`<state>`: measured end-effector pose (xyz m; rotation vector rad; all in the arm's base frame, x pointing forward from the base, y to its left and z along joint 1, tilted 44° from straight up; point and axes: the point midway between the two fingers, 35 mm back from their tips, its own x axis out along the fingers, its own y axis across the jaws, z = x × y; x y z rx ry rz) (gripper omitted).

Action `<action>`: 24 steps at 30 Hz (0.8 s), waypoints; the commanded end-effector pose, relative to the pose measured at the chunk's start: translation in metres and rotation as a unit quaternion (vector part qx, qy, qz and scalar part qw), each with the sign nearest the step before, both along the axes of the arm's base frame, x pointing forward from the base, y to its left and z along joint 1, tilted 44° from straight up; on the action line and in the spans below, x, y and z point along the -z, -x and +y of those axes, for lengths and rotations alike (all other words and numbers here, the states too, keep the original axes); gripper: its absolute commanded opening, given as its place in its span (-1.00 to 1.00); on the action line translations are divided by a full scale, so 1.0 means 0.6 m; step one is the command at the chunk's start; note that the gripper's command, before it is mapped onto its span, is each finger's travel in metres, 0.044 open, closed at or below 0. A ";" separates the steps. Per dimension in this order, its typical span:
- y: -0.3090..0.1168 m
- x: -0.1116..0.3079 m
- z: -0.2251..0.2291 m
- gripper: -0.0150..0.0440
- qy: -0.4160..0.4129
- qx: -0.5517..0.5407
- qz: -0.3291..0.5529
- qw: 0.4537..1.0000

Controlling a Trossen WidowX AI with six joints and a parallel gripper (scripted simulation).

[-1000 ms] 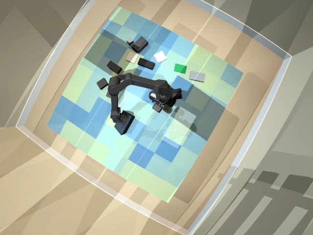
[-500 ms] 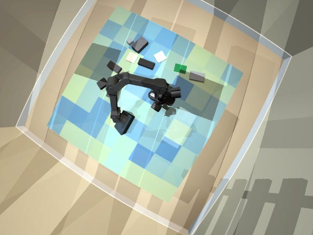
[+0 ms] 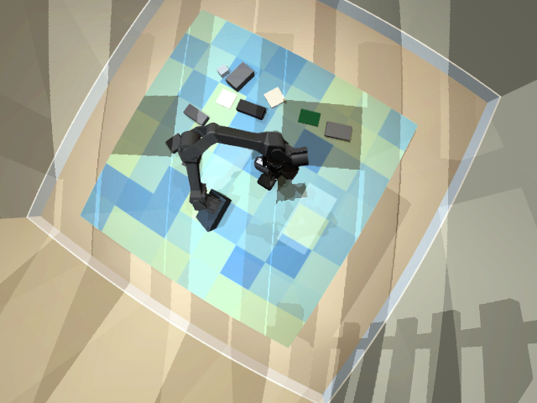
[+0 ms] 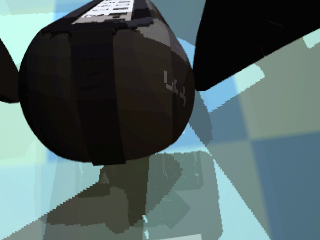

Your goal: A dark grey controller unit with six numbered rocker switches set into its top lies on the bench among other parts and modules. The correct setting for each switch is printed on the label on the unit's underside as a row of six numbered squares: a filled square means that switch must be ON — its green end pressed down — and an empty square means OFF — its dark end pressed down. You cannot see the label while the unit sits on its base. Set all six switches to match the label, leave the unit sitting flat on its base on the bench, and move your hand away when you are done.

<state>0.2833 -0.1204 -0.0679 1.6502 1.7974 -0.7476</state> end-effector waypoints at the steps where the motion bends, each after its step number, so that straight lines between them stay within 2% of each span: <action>1: 0.000 -0.008 0.005 0.65 -0.005 0.001 0.001 1.000; 24: 0.000 -0.038 0.014 0.65 -0.005 0.001 0.001 1.000</action>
